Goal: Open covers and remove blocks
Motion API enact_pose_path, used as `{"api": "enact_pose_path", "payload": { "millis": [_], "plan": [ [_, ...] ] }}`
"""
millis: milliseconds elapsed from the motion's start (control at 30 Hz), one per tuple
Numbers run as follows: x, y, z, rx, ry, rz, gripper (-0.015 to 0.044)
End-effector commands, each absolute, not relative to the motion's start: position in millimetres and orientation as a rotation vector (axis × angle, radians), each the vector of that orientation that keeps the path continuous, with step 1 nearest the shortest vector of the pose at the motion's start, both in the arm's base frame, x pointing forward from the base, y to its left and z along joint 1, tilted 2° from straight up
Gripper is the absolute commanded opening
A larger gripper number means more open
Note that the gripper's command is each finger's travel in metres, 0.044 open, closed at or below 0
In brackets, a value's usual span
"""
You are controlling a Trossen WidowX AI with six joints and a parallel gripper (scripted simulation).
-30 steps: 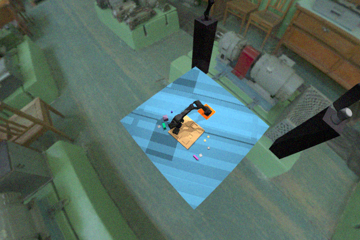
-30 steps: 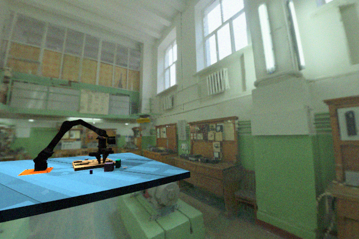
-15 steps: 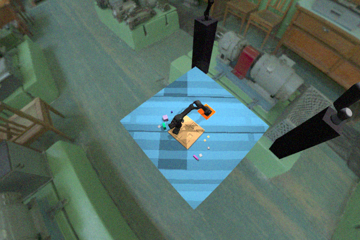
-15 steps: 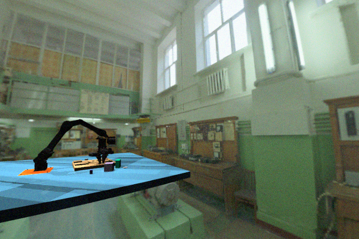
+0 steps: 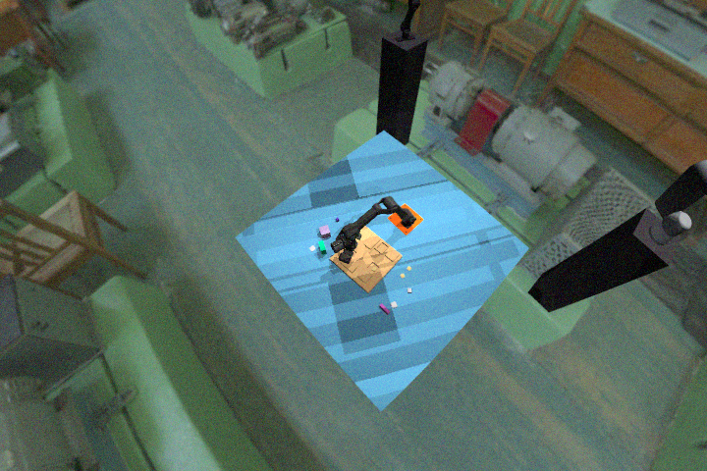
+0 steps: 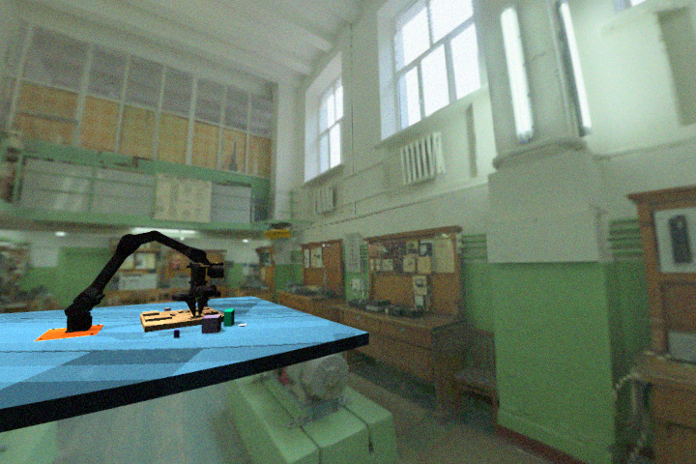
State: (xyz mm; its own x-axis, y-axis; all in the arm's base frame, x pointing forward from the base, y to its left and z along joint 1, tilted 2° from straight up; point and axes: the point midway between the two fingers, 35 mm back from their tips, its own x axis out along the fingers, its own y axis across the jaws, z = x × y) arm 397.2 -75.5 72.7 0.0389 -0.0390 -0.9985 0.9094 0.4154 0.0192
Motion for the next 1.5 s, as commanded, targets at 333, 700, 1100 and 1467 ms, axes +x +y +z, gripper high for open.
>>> {"api": "enact_pose_path", "payload": {
  "millis": [333, 700, 1100, 1467],
  "plan": [
    [397, -74, 92, 0.871, 1.324, -0.89, 0.008],
    [396, -73, 106, 0.869, 1.325, -0.891, 0.008],
    [395, -72, 132, 0.869, 1.325, -0.89, 0.008],
    [393, -74, 156, 0.869, 1.325, -0.891, 0.008]
  ]
}}
